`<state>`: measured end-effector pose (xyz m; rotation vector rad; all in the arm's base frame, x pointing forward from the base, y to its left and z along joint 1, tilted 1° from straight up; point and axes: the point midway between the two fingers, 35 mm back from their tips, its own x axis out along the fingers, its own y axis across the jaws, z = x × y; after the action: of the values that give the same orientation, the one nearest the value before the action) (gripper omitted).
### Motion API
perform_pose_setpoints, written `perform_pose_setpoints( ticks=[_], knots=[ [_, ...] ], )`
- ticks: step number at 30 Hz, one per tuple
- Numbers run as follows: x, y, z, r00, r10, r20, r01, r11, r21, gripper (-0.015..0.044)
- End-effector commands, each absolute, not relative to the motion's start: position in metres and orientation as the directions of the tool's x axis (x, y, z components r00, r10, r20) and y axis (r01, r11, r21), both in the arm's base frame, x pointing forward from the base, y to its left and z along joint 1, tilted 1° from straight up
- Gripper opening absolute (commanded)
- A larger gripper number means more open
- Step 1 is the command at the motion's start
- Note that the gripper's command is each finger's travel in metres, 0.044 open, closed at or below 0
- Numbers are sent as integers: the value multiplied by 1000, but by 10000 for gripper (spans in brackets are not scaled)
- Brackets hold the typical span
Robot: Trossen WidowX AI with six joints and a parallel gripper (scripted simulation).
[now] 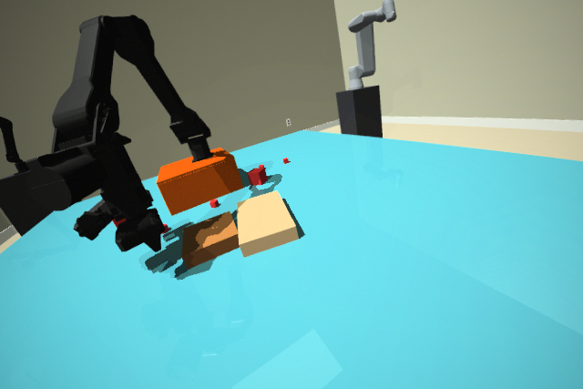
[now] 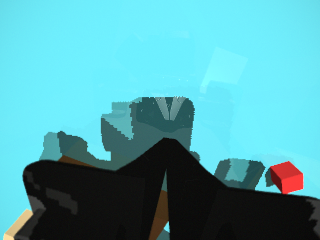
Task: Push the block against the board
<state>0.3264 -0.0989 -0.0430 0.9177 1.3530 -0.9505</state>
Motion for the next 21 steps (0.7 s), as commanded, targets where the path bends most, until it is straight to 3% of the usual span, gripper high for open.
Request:
perform_pose_setpoints(
  ticks=[1,7,13,18,21],
  knots=[
    [331,-99,-1,23,-25,-999,933,360,13,0],
    [330,-98,2,24,-25,-999,935,355,13,0],
    [313,-75,1,22,-23,-999,981,192,17,0],
    [311,-73,0,22,-23,-999,985,171,18,0],
    [313,-73,-27,22,-23,-999,990,137,19,0]
  ],
)
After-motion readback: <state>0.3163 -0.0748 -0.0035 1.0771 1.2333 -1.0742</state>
